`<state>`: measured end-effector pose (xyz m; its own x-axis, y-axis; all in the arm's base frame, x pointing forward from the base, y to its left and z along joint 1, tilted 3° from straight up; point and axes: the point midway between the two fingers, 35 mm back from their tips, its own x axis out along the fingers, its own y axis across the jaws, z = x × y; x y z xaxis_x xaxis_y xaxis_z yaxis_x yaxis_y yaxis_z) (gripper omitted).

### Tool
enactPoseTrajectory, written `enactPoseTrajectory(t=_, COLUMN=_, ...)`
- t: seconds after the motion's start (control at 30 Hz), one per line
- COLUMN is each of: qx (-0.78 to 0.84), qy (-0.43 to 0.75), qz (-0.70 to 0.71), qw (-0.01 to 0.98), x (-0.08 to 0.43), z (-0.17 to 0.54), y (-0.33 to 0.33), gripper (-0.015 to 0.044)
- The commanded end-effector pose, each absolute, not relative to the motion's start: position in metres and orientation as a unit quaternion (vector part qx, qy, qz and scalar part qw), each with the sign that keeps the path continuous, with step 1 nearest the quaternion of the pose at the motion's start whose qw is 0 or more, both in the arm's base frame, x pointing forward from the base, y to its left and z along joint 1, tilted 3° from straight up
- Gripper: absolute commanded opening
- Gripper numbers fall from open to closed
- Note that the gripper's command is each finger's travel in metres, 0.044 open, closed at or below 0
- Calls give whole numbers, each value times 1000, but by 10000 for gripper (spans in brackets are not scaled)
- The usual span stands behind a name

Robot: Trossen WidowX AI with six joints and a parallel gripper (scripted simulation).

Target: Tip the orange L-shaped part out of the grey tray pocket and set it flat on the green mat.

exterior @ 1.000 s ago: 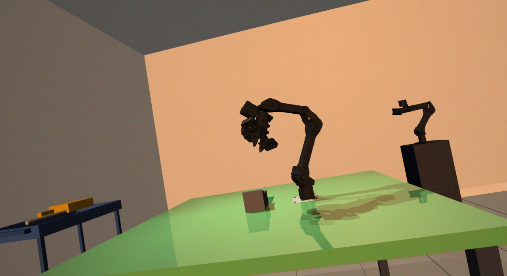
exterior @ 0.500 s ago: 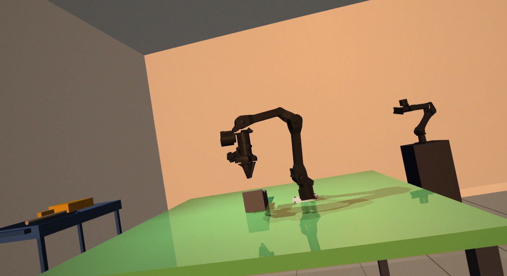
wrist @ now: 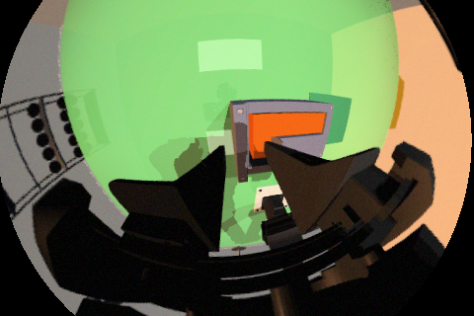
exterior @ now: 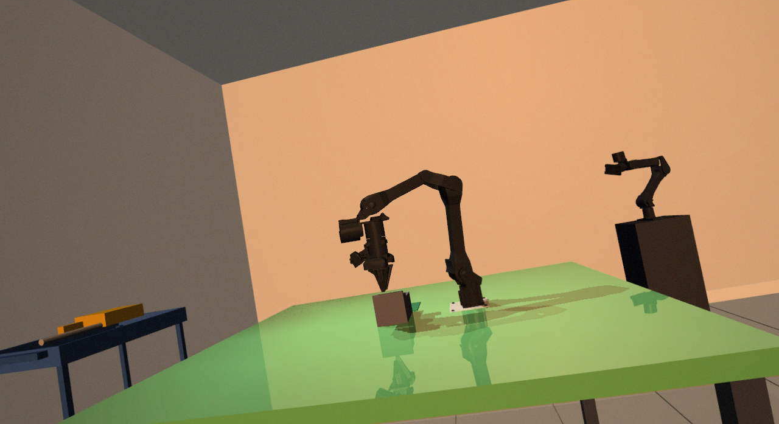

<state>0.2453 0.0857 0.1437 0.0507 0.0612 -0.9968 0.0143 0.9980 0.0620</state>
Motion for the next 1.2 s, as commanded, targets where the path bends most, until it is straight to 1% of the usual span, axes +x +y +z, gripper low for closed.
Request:
enactPoseTrajectory(t=0.0, qx=25, qy=692, qz=14, qw=722, x=244, z=117, y=85, gripper=180)
enactPoseTrajectory(t=1.17, qx=25, qy=692, qz=14, qw=722, x=245, z=81, y=87, gripper=180)
